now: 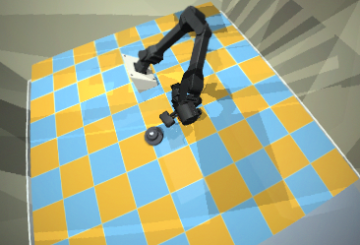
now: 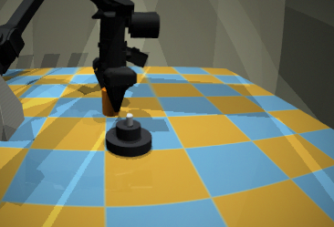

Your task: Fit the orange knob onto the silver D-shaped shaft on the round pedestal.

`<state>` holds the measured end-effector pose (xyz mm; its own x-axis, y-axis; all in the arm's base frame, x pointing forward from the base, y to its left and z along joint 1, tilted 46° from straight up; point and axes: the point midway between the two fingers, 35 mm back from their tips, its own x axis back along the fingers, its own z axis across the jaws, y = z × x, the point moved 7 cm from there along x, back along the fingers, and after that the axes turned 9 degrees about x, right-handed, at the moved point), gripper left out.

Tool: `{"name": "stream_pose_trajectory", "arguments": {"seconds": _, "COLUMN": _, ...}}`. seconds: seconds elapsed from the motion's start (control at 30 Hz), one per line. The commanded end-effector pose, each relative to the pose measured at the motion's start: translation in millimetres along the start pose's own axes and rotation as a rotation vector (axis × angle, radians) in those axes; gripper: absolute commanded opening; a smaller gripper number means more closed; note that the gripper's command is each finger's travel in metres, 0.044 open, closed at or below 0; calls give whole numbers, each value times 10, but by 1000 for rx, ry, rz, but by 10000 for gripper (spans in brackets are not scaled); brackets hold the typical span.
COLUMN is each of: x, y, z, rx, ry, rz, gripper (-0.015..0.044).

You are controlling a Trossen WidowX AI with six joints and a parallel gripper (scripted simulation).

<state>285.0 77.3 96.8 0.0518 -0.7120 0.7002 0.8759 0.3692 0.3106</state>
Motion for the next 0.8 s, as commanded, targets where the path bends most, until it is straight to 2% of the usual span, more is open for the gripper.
{"name": "stream_pose_trajectory", "arguments": {"seconds": 0.0, "x": -98, "y": -27, "z": 0, "rx": -13, "ry": 8, "rz": 7, "gripper": 440}}
{"name": "stream_pose_trajectory", "arguments": {"seconds": 0.1, "x": -119, "y": -29, "z": 2, "rx": -13, "ry": 9, "rz": 7, "gripper": 440}}
{"name": "stream_pose_trajectory", "arguments": {"seconds": 0.47, "x": -119, "y": -29, "z": 2, "rx": -13, "ry": 9, "rz": 7, "gripper": 151}}
{"name": "stream_pose_trajectory", "arguments": {"seconds": 0.63, "x": -119, "y": -29, "z": 2, "rx": -13, "ry": 9, "rz": 7, "gripper": 118}}
{"name": "stream_pose_trajectory", "arguments": {"seconds": 0.77, "x": -77, "y": -19, "z": -7, "rx": -13, "ry": 7, "rz": 7, "gripper": 13}}
